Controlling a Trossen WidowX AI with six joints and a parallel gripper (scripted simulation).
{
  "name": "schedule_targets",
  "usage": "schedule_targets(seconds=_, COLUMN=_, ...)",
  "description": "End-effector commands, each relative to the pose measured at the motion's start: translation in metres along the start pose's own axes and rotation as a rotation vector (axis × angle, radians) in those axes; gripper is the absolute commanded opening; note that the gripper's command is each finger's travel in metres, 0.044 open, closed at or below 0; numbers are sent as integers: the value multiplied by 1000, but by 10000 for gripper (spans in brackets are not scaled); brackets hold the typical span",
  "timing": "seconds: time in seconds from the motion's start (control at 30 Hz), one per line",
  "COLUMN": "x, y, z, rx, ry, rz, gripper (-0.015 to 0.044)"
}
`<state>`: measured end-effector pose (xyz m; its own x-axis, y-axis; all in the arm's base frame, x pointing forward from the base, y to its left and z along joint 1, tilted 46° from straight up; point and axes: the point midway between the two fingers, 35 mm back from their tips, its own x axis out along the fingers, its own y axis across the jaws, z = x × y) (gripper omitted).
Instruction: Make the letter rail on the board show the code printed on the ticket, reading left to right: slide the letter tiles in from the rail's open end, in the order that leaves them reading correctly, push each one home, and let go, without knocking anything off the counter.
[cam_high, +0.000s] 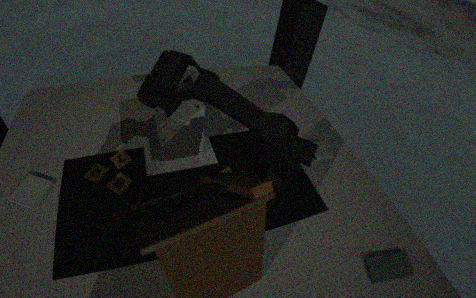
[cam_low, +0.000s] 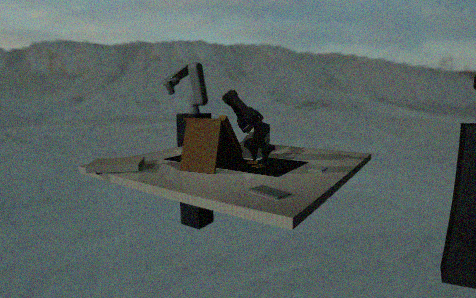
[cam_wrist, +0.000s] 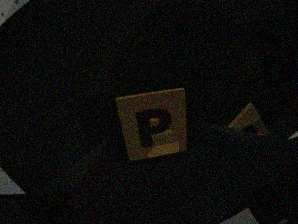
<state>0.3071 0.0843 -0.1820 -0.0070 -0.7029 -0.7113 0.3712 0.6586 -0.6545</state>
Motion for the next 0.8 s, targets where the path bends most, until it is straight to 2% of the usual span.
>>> schedule_targets(seconds=0.0, x=2, y=-1, z=-1, rx=-5, ry=-1, rz=-5, gripper=340)
schedule_targets(seconds=0.77, x=11, y=-1, z=-1, rx=-5, ry=-1, rz=-5, gripper=340)
